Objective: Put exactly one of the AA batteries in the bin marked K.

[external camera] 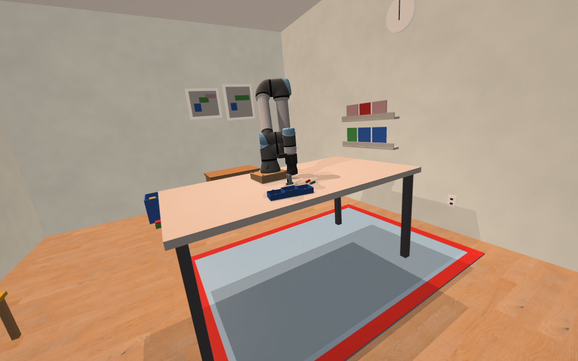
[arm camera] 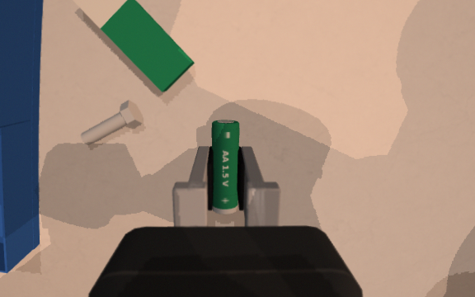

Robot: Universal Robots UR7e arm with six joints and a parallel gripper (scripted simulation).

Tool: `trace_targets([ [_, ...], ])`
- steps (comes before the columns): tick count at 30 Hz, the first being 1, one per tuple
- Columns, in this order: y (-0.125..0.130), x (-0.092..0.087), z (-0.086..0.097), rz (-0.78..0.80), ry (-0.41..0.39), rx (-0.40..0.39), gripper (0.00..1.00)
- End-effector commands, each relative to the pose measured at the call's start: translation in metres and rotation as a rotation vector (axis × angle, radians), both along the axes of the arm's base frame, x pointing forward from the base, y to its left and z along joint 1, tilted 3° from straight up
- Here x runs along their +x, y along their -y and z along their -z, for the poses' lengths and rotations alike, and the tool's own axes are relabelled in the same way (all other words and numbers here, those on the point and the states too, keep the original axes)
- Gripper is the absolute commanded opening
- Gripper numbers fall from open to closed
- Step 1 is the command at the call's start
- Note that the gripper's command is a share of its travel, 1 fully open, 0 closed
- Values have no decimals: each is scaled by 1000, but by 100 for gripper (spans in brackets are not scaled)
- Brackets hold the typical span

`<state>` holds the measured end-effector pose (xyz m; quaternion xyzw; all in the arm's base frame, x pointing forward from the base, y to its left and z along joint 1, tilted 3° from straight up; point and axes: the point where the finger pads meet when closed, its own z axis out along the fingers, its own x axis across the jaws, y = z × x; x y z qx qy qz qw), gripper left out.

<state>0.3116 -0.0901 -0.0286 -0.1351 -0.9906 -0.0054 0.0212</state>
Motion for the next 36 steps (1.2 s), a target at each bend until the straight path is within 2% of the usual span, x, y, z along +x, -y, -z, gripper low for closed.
trace_targets([
  [1,1,1,-18,0,1,0,31],
  [3,1,1,-18,0,1,0,31],
  [11,1,2,-45,0,1,0,31],
  [30,1,2,-44,0,1,0,31],
  [35,6,32,-43,0,1,0,31],
  [36,6,32,-43,0,1,0,31],
])
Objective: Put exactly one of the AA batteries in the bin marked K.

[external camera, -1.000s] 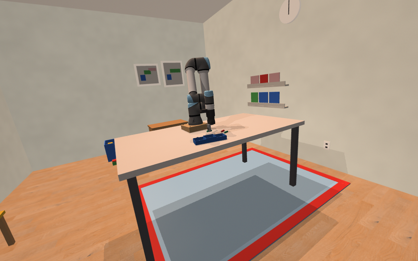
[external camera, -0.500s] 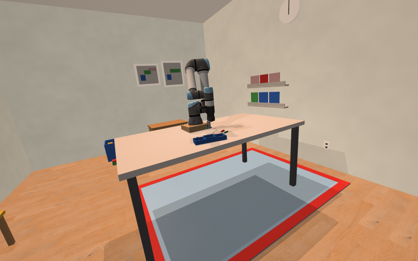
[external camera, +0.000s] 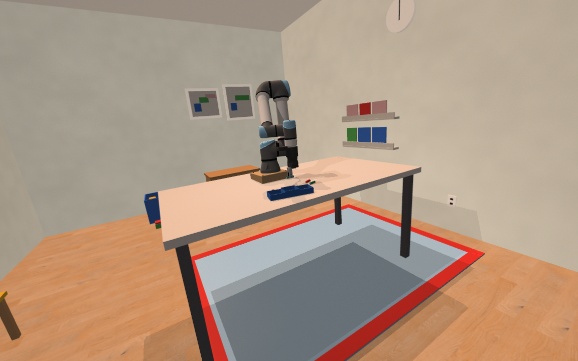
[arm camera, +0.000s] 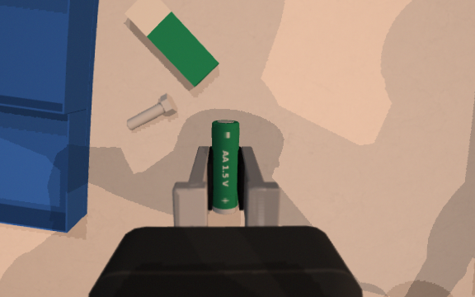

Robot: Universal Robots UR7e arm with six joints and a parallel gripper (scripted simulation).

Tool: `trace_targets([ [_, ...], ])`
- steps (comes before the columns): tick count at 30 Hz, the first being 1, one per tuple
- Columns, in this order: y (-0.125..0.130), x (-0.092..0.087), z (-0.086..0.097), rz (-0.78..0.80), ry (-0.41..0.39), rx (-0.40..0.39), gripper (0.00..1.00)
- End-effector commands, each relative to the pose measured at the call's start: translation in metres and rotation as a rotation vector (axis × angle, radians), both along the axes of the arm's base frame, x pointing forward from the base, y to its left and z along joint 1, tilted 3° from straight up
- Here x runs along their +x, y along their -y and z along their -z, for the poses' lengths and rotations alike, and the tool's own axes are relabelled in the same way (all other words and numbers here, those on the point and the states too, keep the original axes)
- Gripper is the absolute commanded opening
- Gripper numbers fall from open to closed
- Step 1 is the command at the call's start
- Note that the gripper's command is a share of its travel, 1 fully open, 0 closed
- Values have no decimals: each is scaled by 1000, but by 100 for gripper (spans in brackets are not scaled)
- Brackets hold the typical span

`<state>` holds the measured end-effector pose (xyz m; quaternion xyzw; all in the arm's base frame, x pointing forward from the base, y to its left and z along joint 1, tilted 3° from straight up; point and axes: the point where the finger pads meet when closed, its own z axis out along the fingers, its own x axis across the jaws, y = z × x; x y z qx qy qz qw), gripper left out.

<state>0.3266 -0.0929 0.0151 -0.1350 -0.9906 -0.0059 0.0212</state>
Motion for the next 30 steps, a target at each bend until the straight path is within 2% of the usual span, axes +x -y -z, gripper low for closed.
trace_targets([
  [1,4,17,1,0,1,-1,31],
  [8,11,57,3,0,1,-1,31],
  [10,11,57,3,0,1,-1,31],
  [13,14,74,3,137,-1,-7,31],
  [16,17,92,4,137,-1,-7,31],
  [18,17,92,4,137,-1,-7,31],
  [26,26,138,6,137,-1,-7,31],
  [30,27,144,6,137,-1,-7,31],
])
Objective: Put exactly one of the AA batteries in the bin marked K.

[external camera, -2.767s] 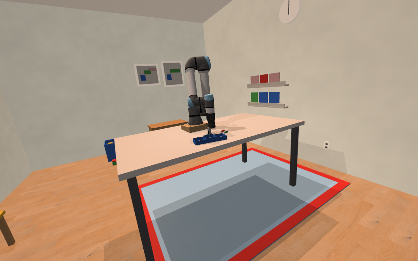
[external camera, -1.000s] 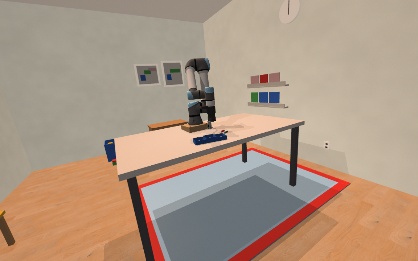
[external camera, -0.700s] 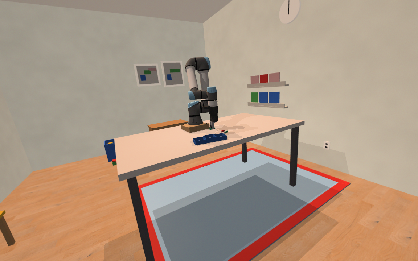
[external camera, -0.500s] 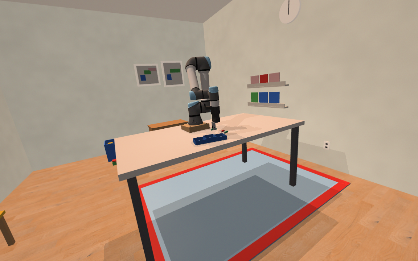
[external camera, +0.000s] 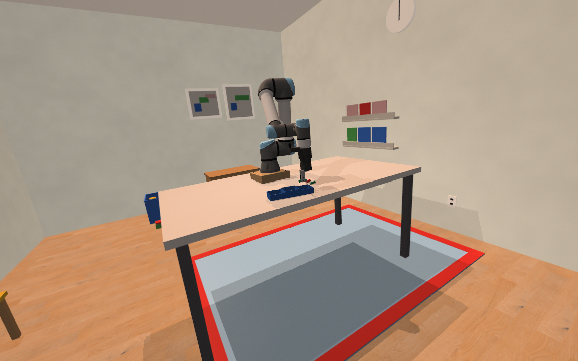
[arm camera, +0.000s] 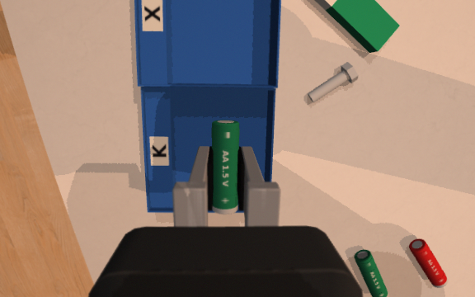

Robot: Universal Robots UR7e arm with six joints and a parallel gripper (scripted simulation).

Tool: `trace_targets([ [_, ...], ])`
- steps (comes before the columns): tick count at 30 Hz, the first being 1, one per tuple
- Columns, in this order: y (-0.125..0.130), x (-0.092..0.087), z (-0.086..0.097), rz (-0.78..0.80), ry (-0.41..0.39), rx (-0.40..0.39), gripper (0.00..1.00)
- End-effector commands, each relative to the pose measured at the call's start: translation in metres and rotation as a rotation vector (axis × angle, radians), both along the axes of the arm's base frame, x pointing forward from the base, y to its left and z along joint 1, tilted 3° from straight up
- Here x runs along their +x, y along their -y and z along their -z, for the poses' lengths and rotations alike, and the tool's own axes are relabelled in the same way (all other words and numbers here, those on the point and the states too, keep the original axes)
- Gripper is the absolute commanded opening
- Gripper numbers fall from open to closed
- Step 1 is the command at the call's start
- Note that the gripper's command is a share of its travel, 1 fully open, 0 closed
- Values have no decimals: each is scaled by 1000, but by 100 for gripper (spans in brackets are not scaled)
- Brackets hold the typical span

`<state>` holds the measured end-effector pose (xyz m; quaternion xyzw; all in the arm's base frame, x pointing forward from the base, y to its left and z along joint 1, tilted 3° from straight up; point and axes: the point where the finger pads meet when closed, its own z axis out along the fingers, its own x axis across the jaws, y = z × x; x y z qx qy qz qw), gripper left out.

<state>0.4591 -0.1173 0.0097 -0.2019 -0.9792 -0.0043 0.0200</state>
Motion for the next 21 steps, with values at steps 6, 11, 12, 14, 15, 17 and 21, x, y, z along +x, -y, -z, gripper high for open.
trace_targets([
  [6,2,10,1,1,-2,0,31],
  [11,2,7,1,1,-2,0,31],
  [12,1,7,1,1,-2,0,31],
  [14,1,5,1,1,-2,0,31],
  [15,1,5,1,1,-2,0,31],
  [17,1,5,5,1,-2,0,31],
  [21,1,4,11,1,-2,0,31],
])
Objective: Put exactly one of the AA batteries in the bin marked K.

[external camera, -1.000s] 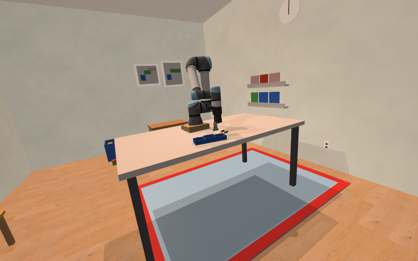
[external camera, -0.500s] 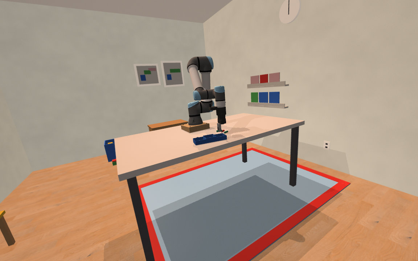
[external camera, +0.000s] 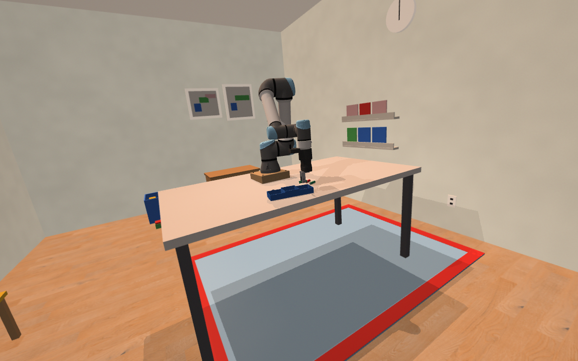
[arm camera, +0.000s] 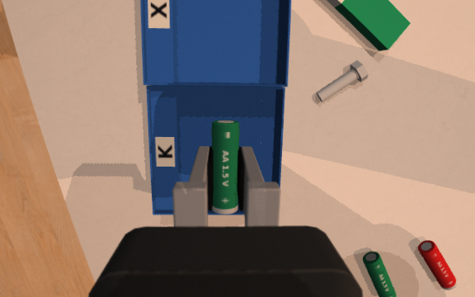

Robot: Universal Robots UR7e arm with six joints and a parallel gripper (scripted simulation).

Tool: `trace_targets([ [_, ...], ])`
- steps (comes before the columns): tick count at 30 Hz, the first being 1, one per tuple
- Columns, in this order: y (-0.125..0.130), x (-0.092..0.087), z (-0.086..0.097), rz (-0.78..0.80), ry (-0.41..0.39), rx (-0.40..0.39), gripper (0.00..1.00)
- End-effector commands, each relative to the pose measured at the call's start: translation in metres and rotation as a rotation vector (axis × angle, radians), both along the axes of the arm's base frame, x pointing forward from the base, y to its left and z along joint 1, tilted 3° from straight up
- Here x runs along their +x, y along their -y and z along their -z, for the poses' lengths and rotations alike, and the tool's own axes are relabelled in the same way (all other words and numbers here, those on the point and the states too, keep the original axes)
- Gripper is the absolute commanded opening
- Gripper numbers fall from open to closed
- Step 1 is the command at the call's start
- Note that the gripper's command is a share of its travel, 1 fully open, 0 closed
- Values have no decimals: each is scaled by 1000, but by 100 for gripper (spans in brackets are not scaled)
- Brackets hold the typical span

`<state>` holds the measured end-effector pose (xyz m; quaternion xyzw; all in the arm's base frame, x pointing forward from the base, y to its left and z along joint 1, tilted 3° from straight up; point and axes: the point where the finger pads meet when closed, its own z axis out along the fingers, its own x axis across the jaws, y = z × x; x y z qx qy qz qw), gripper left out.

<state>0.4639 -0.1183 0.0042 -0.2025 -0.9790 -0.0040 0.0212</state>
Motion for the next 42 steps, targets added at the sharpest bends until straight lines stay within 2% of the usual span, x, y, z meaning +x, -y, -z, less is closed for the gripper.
trace_targets([
  [1,0,0,5,0,1,0,31],
  [20,-1,-2,39,0,1,0,31],
  [36,-1,-3,39,0,1,0,31],
  [37,-1,-3,39,0,1,0,60],
  [42,-1,-3,39,0,1,0,60],
])
